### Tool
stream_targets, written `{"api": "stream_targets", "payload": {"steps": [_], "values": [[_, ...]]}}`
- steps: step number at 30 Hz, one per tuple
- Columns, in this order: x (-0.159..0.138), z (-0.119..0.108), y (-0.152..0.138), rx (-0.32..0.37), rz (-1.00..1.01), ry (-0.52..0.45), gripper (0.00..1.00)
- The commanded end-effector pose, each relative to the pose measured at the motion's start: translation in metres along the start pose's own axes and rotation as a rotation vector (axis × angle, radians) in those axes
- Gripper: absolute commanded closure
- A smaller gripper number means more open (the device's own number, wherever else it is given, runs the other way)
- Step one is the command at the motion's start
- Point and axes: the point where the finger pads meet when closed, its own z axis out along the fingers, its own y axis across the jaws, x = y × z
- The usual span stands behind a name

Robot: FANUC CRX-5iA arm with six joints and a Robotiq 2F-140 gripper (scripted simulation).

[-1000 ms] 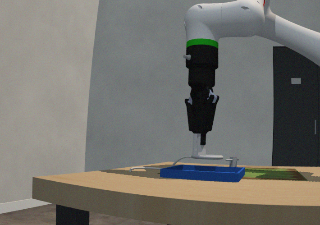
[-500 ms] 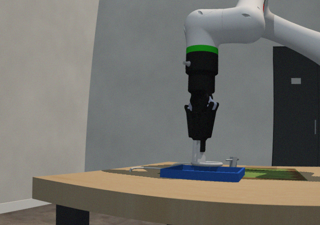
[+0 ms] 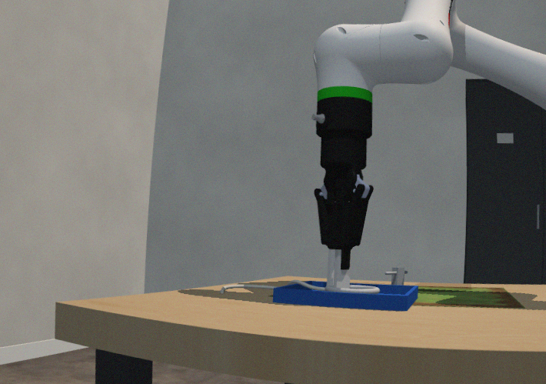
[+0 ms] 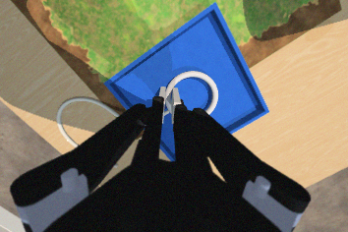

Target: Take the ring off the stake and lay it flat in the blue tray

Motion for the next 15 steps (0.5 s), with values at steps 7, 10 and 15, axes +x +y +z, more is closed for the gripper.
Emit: {"api": "stream_targets", "payload": {"steps": [7, 10, 15], "values": [[-0.0006, 0.0033, -0.0004, 0.001, 0.0, -0.001, 0.9], [-0.0006, 0.004, -0.0004, 0.001, 0.0, -0.001, 0.9], [-0.0006, 0.0043, -0.0004, 0.001, 0.0, -0.001, 0.9]]}}
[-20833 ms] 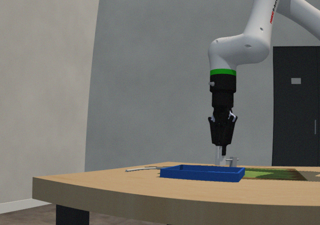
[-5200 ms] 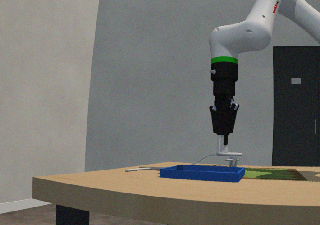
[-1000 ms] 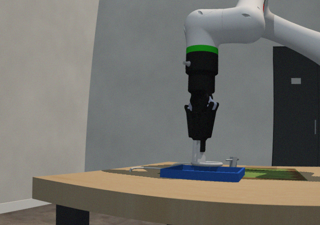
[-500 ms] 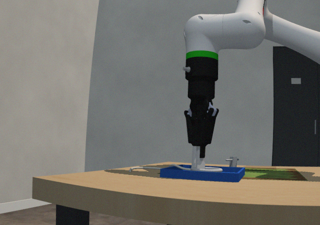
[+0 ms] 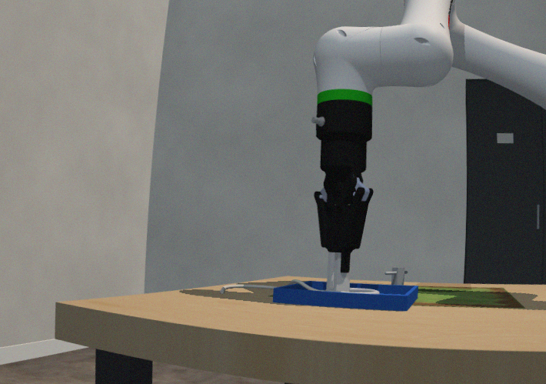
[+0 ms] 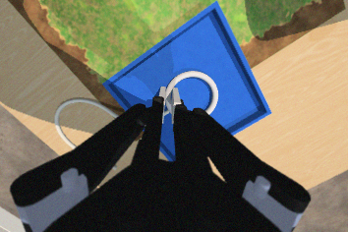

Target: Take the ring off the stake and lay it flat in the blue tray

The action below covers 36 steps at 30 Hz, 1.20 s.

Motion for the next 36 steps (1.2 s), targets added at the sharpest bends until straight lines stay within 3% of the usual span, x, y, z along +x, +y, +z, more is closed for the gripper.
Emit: {"api": "stream_targets", "payload": {"steps": [1, 34, 35, 36], "values": [[-0.0005, -0.0005, -0.0004, 0.001, 0.0, -0.001, 0.9], [-0.0005, -0.0005, -0.0004, 0.001, 0.0, -0.001, 0.9], [-0.0005, -0.0005, -0.0004, 0.001, 0.0, -0.001, 0.76], [-0.0005, -0.0005, -0.0004, 0.001, 0.0, -0.001, 0.76]]}}
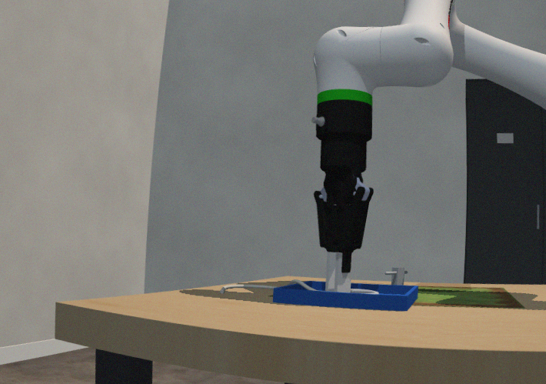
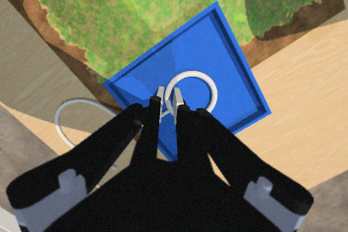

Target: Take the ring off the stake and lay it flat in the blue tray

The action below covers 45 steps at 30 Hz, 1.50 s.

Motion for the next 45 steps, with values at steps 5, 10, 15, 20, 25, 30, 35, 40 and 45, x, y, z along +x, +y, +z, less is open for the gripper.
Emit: {"api": "stream_targets", "payload": {"steps": [5, 10, 15, 20, 25, 30, 35, 40, 45], "values": [[-0.001, -0.001, 0.0, 0.001, 0.0, -0.001, 0.76], [-0.001, -0.001, 0.0, 0.001, 0.0, -0.001, 0.76], [-0.001, -0.001, 0.0, 0.001, 0.0, -0.001, 0.76], [-0.001, -0.001, 0.0, 0.001, 0.0, -0.001, 0.76], [-0.001, -0.001, 0.0, 0.001, 0.0, -0.001, 0.76], [-0.001, -0.001, 0.0, 0.001, 0.0, -0.001, 0.76], [-0.001, -0.001, 0.0, 0.001, 0.0, -0.001, 0.76], [-0.001, -0.007, 0.0, 0.001, 0.0, -0.001, 0.76], [-0.001, -0.028, 0.0, 0.001, 0.0, -0.001, 0.76]]}}
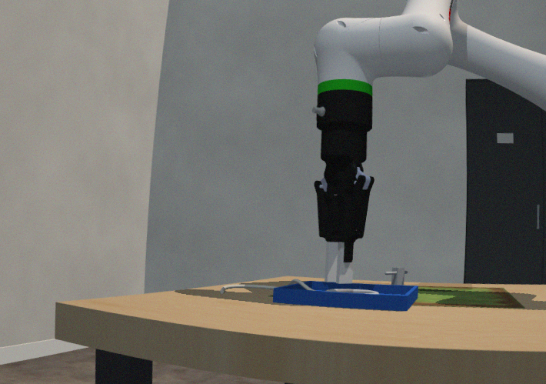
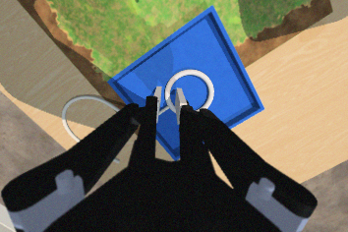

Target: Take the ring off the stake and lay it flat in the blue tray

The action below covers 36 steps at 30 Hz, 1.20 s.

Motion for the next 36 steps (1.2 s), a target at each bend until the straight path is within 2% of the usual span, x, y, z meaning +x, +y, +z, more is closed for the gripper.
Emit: {"api": "stream_targets", "payload": {"steps": [1, 8, 10, 16, 36], "values": [[-0.001, -0.017, 0.0, 0.001, 0.0, -0.001, 0.76], [-0.001, -0.059, 0.0, 0.001, 0.0, -0.001, 0.76], [-0.001, -0.059, 0.0, 0.001, 0.0, -0.001, 0.76], [-0.001, -0.081, 0.0, 0.001, 0.0, -0.001, 0.76], [-0.001, -0.084, 0.0, 0.001, 0.0, -0.001, 0.76]]}}
